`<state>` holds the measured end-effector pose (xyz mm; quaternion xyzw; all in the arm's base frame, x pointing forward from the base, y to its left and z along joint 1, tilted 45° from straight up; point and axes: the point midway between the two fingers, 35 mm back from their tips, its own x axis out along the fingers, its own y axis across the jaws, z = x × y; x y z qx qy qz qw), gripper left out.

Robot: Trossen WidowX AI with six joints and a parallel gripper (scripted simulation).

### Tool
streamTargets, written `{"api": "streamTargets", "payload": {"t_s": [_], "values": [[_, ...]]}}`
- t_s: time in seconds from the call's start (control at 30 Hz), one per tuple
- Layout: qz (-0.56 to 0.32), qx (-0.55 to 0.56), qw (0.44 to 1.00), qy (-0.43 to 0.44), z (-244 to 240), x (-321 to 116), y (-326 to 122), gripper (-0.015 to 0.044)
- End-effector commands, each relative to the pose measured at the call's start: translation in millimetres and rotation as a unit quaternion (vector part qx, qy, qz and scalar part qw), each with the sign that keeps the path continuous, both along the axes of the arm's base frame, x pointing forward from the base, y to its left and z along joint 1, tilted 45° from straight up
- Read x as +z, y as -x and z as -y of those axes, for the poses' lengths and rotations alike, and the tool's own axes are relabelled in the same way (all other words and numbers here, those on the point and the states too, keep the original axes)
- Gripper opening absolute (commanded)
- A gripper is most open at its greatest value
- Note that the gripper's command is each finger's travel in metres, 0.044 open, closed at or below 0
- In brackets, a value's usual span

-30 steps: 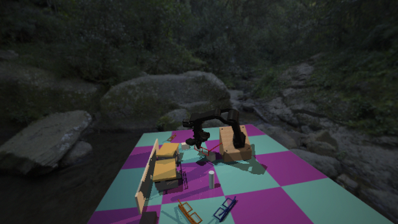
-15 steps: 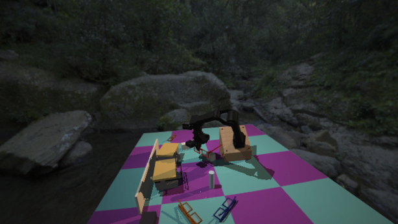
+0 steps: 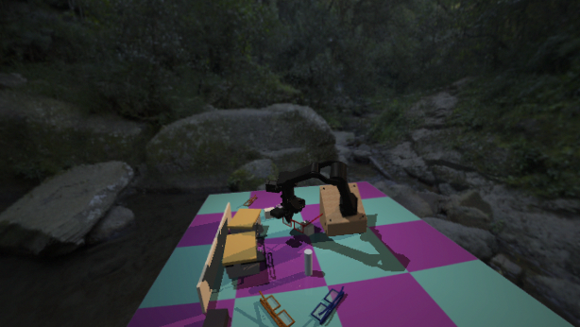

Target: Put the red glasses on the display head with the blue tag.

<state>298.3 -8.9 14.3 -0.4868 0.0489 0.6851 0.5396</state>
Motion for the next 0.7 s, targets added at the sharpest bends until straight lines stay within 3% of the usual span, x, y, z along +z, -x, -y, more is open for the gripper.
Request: {"api": "streamTargets", "payload": {"t_s": [0.0, 0.67], "values": [[-0.006, 0.000, 1.000, -0.004, -4.9, -4.7, 0.8, 0.0000], [-0.005, 0.000, 1.000, -0.005, -19.2, -18.6, 0.1, 0.0000]]}}
